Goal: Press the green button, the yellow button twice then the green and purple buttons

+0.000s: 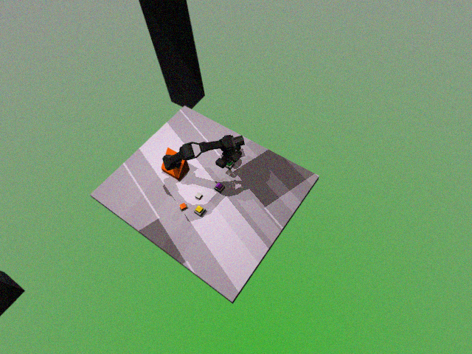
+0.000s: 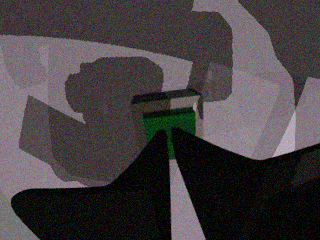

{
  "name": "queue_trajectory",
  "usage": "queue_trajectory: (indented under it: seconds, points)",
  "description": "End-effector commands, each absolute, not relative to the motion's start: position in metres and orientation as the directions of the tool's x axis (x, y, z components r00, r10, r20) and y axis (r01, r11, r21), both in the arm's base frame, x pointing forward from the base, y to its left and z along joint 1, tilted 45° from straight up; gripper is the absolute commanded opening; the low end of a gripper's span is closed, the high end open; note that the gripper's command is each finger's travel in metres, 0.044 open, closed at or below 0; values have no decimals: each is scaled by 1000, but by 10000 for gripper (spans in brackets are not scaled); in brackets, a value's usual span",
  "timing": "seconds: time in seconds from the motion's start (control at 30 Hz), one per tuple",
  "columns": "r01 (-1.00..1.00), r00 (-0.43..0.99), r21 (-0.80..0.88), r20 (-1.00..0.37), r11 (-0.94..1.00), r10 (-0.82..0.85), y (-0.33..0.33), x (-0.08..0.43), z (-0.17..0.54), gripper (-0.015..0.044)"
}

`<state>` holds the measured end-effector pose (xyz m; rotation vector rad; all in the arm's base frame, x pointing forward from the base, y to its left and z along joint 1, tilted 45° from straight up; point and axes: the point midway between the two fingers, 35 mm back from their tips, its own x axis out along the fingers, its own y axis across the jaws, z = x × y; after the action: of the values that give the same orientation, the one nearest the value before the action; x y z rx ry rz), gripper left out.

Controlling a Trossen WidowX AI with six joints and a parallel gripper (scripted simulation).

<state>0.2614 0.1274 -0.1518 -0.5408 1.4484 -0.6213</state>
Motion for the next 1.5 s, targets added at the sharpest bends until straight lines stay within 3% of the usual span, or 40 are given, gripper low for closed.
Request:
queue_trajectory:
  seconds: [0.0, 0.47, 1.1, 1.47]
  points:
    - [52, 15, -685, -727, 727, -686, 124, 259, -153, 20]
    - [52, 15, -685, -727, 727, -686, 124, 259, -153, 20]
    - [51, 14, -682, -730, 730, -683, 190, 257, -84, 20]
    - [50, 14, -687, -725, 725, -688, 80, 301, 22, 20]
